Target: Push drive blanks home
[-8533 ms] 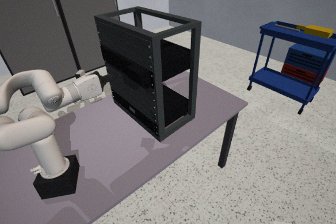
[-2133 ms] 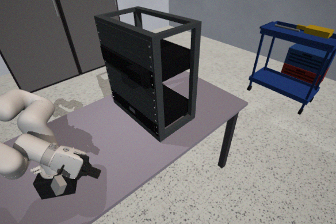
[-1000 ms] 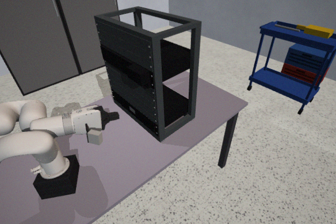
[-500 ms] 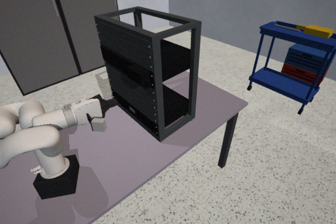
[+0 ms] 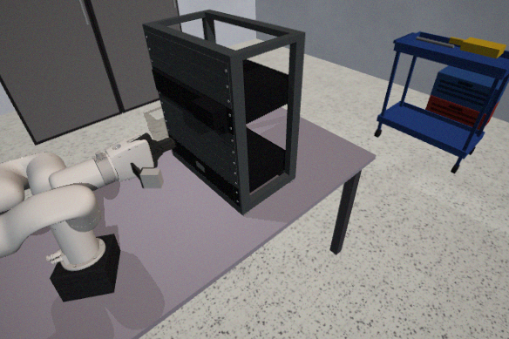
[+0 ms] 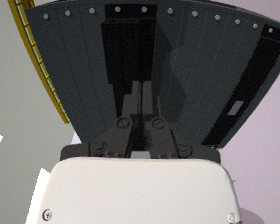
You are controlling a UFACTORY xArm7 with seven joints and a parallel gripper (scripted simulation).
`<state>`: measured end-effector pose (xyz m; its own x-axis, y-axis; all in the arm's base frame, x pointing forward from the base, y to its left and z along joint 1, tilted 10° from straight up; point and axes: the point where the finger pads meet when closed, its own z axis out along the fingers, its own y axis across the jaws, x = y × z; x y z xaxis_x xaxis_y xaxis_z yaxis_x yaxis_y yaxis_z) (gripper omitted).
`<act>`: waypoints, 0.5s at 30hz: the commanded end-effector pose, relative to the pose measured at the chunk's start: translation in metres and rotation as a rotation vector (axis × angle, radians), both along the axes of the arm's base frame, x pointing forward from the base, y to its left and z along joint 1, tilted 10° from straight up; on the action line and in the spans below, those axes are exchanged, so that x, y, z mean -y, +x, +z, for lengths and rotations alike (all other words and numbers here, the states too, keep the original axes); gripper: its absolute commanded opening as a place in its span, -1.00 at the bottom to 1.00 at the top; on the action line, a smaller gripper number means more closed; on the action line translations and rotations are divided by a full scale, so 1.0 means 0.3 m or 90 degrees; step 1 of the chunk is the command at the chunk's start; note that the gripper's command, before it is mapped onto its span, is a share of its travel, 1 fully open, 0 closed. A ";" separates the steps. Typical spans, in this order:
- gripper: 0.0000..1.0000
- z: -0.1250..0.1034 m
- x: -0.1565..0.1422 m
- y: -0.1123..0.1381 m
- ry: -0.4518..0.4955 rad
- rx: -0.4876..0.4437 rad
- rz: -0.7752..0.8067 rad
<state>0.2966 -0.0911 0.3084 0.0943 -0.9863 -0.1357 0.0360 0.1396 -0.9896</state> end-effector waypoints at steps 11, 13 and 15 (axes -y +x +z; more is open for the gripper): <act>-1.00 0.034 -0.033 0.002 0.008 0.017 0.021; -1.00 0.038 -0.036 0.002 0.009 0.019 0.023; -1.00 0.040 -0.039 0.002 0.009 0.020 0.025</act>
<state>0.2971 -0.0803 0.3194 0.1344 -0.9800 -0.1468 0.0594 0.1558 -0.9860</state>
